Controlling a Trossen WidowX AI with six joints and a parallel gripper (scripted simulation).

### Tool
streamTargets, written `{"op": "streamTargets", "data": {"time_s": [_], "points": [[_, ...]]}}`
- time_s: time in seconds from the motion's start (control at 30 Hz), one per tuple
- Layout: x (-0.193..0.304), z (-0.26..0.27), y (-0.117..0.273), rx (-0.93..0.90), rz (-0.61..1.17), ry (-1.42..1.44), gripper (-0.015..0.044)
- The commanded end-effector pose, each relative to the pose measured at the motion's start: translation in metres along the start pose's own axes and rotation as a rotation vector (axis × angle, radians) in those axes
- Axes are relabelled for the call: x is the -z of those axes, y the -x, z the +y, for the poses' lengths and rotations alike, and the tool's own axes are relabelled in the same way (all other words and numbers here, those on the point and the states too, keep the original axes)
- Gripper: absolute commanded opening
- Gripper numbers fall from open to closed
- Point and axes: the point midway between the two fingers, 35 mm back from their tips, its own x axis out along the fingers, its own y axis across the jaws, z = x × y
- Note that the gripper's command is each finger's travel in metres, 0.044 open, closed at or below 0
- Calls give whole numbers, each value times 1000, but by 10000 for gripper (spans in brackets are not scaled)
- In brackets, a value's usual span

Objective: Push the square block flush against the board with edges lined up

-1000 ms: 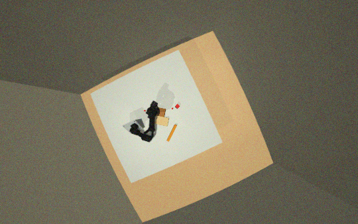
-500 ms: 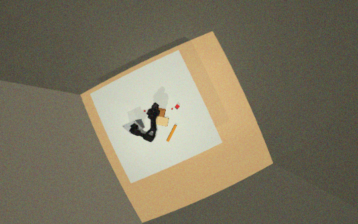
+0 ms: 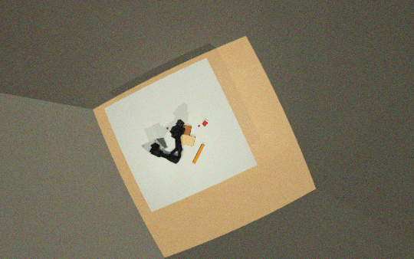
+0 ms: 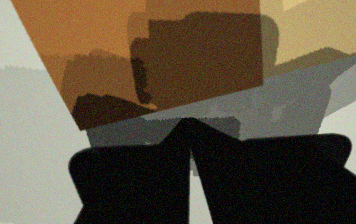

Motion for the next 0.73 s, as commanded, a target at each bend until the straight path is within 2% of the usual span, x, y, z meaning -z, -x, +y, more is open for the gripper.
{"op": "streamTargets", "data": {"time_s": [0.0, 0.7], "points": [[-6, 1, 0, -2, -6, 1, 0], [-17, 1, 0, -3, -5, 1, 0]]}}
